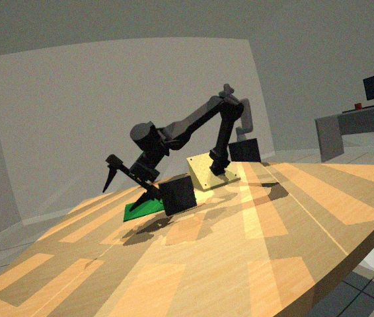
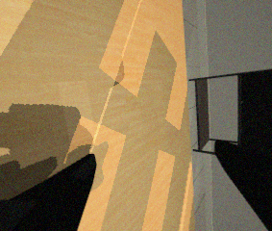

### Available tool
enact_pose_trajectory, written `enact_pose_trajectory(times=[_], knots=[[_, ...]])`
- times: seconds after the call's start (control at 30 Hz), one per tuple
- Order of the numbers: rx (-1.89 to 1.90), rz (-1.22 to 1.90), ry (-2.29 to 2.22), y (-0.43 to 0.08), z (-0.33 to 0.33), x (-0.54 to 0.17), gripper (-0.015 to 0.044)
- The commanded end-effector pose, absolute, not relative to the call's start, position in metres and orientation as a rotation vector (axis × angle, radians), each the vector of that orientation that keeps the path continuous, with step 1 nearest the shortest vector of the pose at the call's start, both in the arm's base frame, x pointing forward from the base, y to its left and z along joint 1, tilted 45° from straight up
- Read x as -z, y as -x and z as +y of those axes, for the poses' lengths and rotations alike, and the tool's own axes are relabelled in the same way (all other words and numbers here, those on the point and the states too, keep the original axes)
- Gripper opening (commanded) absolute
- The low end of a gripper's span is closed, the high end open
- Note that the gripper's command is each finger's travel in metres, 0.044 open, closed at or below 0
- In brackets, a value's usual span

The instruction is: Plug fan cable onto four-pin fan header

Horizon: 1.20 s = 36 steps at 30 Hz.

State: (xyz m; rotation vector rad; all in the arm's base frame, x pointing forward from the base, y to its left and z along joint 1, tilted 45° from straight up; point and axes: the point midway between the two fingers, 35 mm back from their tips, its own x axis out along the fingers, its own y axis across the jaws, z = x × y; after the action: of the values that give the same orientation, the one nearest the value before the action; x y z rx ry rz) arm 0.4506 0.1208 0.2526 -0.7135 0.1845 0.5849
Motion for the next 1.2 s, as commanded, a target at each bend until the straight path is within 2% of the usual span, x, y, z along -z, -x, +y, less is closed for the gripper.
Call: enact_pose_trajectory(times=[0.0, 0.3, 0.63, 0.87, 1.17], knots=[[-0.517, 0.244, 0.755, -0.462, 0.079, -0.238, 0.044], [-0.55, 0.402, 1.05, -0.446, -0.007, -0.189, 0.044], [-0.994, 0.671, 1.279, -0.354, -0.084, -0.078, 0.044], [-1.341, 0.628, 1.261, -0.276, -0.1, -0.04, 0.044], [-1.349, 0.624, 1.26, -0.277, -0.084, -0.022, 0.044]])
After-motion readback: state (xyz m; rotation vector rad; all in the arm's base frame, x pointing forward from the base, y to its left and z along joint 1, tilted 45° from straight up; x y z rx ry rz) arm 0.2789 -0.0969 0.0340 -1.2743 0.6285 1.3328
